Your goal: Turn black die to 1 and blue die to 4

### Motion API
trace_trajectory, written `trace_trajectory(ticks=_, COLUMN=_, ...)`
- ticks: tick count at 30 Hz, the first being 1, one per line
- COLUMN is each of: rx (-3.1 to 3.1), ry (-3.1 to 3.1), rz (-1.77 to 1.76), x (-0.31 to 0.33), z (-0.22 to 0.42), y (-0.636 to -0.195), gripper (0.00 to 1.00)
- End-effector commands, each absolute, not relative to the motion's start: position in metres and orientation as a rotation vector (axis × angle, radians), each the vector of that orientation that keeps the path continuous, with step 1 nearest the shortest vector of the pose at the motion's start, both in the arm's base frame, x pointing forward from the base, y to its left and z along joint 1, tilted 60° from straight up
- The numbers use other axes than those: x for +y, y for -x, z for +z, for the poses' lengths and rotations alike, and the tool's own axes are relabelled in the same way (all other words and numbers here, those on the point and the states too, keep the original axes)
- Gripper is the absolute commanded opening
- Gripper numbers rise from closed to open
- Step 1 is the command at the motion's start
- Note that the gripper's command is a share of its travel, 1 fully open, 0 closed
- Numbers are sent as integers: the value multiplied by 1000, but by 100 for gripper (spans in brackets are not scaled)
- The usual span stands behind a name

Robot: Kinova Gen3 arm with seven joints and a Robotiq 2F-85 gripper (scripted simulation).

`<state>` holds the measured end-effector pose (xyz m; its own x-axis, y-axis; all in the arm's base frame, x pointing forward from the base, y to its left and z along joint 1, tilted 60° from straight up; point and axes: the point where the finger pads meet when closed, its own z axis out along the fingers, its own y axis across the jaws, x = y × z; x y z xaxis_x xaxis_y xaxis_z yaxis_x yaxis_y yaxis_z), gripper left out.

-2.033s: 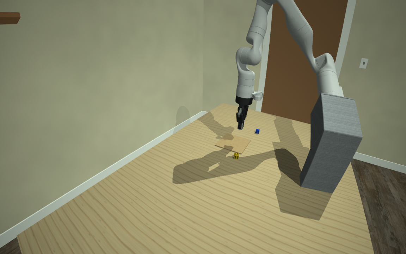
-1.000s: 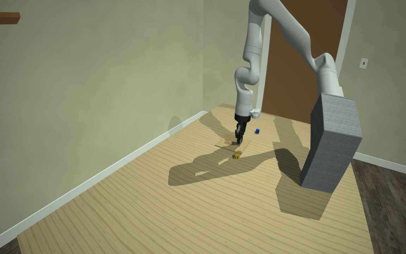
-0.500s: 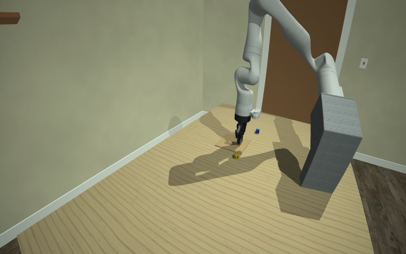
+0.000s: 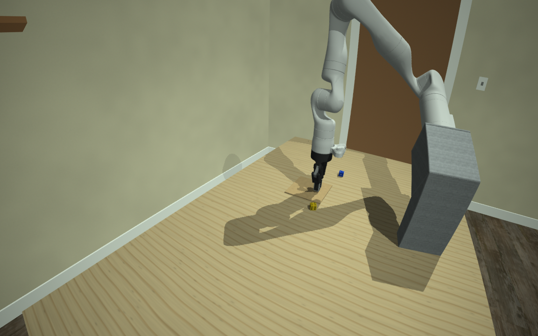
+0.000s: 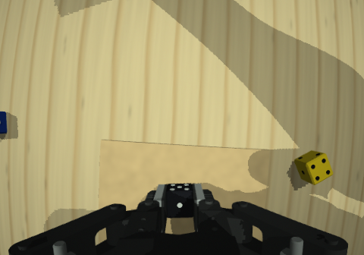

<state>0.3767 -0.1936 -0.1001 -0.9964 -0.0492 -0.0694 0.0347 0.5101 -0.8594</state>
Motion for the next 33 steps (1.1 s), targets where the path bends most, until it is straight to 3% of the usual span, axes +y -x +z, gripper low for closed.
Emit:
trace_trajectory(ticks=1, rx=2655, ry=14, rz=-1513, x=-193, z=-100, y=-377, gripper=15)
trace_trajectory(ticks=33, rx=2655, ry=14, rz=-1513, x=-196, z=-102, y=-378, gripper=15)
